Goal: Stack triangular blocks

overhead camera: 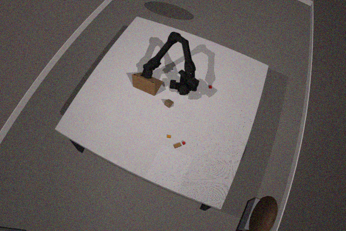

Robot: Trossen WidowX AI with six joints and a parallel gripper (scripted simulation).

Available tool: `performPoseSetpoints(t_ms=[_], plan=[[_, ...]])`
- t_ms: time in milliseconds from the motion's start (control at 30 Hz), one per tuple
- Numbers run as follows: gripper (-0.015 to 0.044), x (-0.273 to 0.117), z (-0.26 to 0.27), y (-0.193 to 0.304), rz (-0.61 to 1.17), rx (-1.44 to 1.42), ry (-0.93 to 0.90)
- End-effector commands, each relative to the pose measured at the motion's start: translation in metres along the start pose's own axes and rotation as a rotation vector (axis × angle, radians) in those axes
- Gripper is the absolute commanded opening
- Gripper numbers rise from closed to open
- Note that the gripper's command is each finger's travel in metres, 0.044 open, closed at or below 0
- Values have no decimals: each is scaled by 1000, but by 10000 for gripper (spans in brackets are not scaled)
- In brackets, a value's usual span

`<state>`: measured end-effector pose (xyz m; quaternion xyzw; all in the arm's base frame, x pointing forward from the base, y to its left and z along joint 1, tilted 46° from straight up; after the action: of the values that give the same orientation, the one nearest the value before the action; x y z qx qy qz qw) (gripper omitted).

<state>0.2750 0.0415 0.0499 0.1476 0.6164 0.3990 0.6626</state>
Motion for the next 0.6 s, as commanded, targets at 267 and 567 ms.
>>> performPoseSetpoints(t_ms=[267,567], plan=[[0,0,0,0,-4,6,4],[0,0,0,0,0,0,0]])
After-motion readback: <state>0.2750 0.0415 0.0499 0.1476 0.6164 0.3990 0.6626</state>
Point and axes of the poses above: the point midway between the two fingers, 35 mm back from their tips, its own x axis out along the fingers, its own z axis across the jaws, y = z × x, the point moved 5 cm from there along -x, back along the fingers, and after that the axes turned 5 degrees about x, right-handed, at the moved point
